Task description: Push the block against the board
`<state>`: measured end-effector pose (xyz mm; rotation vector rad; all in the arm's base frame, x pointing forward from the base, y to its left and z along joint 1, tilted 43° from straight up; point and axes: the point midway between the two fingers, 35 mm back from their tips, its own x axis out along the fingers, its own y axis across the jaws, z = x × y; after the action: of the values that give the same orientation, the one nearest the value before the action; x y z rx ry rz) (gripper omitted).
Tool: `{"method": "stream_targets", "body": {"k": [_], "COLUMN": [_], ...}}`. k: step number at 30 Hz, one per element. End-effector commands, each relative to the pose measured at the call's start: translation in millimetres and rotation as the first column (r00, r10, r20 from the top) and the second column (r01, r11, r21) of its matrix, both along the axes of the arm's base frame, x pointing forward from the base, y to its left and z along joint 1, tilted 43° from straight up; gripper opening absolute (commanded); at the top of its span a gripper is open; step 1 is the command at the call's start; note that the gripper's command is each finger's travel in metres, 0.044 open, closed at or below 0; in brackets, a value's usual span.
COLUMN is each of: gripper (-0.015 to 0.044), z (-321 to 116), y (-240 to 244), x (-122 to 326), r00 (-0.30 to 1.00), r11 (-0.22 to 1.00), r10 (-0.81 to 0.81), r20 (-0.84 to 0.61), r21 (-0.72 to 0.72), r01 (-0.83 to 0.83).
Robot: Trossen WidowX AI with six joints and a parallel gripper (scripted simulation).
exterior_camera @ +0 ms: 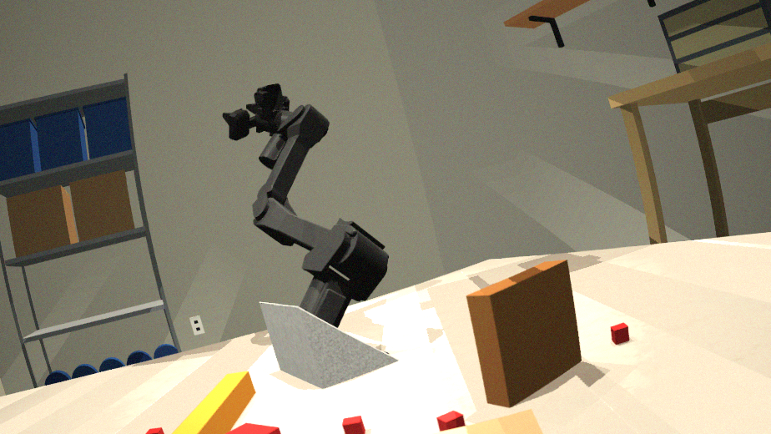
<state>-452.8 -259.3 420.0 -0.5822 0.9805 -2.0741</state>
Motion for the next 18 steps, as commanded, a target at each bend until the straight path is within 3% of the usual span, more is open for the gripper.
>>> {"method": "stream_targets", "body": {"k": [1, 5, 15, 18], "gripper": [0.0374, 0.0269, 0.0006, 0.0], "z": [0, 7, 67, 88], "y": [0, 3, 29, 40], "x": [0, 4, 30, 40], "r00": [1.0, 0.999, 0.95, 0.913], "r11": [1.0, 1.0, 0.997, 0.994], "r10": [0.0, -0.001, -0.068, -0.105], "r20": [0.0, -0.036, -0.306, -0.395], "r21": [0.0, 0.008, 0.011, -0.005], "r01": [0.0, 0.002, 0.075, 0.112]}}
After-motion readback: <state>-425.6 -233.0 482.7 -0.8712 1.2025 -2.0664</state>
